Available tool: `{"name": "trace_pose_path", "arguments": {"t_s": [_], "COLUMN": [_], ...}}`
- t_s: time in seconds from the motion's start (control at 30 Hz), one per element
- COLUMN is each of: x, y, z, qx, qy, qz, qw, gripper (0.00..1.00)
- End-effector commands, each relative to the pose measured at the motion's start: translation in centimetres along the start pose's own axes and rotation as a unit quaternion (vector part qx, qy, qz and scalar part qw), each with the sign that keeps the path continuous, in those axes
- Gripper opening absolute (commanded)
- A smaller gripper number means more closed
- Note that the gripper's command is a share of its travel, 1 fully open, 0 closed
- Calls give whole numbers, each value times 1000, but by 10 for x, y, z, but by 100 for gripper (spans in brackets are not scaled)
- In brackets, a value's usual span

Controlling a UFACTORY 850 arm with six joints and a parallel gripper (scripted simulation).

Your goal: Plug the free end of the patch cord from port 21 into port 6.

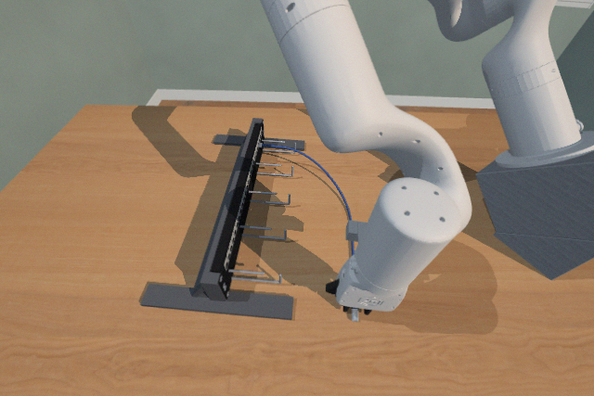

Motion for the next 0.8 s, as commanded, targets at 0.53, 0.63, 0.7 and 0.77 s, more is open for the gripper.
{"name": "trace_pose_path", "arguments": {"t_s": [0.53,0.63,0.7,0.77], "x": [0,0,0,0], "y": [-1,-1,-1,-1], "z": [-5,-5,-6,-6], "qx": [-1,-1,-1,-1], "qy": [0,0,0,0], "qz": [0,0,0,0], "qw": [1000,1000,1000,1000], "gripper": [39,39,39,39]}}
Point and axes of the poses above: the point where the finger pads meet when closed, its own z axis back along the fingers, its own y axis across the jaws, x = y × z, the point moved 5 cm from there along z, back along the fingers, and after that the axes turned 10 degrees about z, right-handed, at the moved point
